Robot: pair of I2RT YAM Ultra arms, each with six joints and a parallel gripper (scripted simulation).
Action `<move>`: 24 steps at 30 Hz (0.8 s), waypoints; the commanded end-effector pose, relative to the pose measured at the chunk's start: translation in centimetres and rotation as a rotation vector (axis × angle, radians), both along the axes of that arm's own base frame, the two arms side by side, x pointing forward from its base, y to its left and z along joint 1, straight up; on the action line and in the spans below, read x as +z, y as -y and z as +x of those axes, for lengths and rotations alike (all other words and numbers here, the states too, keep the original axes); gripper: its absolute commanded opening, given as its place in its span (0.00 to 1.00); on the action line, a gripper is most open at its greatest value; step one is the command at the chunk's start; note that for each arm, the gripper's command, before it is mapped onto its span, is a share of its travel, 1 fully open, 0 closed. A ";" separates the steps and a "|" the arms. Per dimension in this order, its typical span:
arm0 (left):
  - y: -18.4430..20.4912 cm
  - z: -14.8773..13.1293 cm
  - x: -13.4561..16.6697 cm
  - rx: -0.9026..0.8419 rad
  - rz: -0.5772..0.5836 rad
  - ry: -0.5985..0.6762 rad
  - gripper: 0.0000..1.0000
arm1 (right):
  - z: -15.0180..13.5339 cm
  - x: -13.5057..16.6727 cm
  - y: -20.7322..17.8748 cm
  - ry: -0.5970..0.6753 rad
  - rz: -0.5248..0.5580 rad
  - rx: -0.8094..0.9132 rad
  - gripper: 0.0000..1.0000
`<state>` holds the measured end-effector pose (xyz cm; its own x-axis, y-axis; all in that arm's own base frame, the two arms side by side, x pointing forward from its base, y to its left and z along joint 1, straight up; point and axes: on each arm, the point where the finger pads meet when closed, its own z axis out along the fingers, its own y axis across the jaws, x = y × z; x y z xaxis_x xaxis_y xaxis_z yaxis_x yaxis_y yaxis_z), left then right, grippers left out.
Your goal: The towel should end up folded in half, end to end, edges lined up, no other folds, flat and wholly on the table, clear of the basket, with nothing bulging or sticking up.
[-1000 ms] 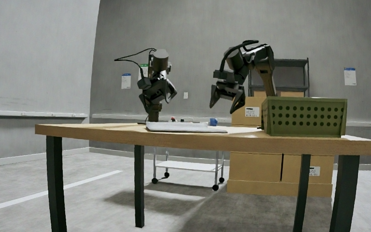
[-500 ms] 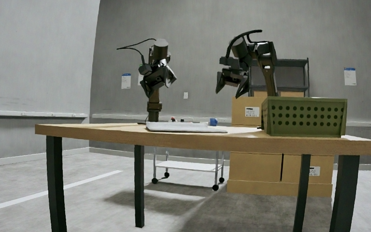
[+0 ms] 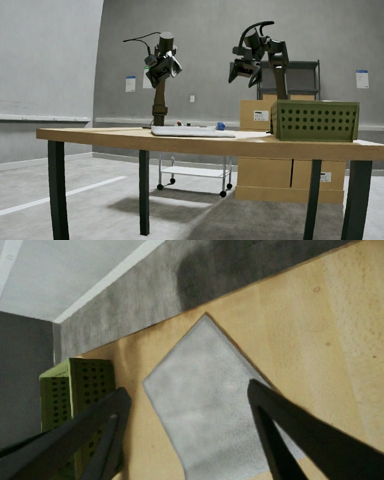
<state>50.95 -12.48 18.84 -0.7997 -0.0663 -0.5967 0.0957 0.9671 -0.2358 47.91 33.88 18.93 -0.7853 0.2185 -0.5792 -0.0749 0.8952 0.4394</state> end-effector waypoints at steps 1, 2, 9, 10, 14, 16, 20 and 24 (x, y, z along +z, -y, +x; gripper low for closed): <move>-0.6 -0.8 0.7 -0.004 0.000 0.001 0.78 | -1.2 0.8 0.0 -0.003 -0.006 0.012 0.84; -0.6 -0.7 0.8 -0.004 0.000 0.003 0.78 | -1.2 0.8 0.0 -0.003 -0.005 0.012 0.84; -0.1 -0.1 0.8 -0.003 -0.002 0.014 0.78 | -1.1 1.0 -0.1 0.000 -0.003 0.013 0.84; -0.1 -0.1 0.8 -0.003 -0.002 0.014 0.78 | -1.1 1.0 -0.1 0.000 -0.003 0.013 0.84; -0.1 -0.1 0.8 -0.003 -0.002 0.014 0.78 | -1.1 1.1 -0.1 0.006 0.001 0.012 0.84; -0.1 -0.1 0.8 -0.003 -0.002 0.014 0.78 | -1.1 1.1 -0.1 0.006 0.001 0.012 0.84; -0.1 -0.1 0.8 -0.003 -0.002 0.014 0.78 | -1.1 1.1 -0.1 0.006 0.001 0.012 0.84; -0.1 -0.1 0.8 -0.003 -0.002 0.014 0.78 | -1.1 1.1 -0.1 0.006 0.001 0.012 0.84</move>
